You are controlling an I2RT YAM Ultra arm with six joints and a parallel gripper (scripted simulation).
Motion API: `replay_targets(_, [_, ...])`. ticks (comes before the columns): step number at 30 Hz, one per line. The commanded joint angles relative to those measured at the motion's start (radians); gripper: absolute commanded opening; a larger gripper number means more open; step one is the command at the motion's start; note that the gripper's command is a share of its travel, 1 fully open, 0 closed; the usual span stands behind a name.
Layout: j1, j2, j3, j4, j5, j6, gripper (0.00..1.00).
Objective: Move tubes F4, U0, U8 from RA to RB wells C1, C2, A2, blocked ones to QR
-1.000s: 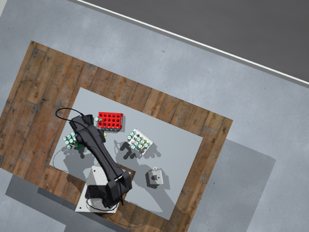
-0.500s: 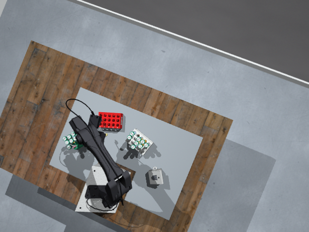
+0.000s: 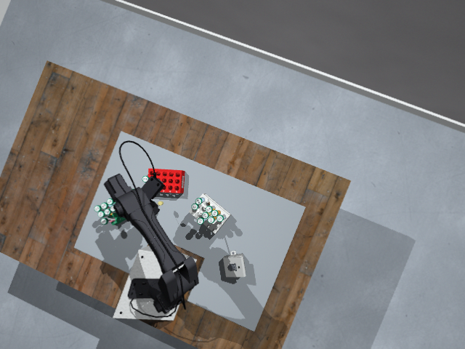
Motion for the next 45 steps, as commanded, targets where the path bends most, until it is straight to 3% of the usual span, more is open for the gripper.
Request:
replay_targets(1, [0.024,-0.022,0.029,-0.013,0.001,0.136,0.0])
replay_targets(22, [0.024,-0.023,0.028,-0.011,0.0,0.766,0.0])
replay_targets(45, [-0.045,-0.242,-0.187,-0.03,0.044,0.718,0.0])
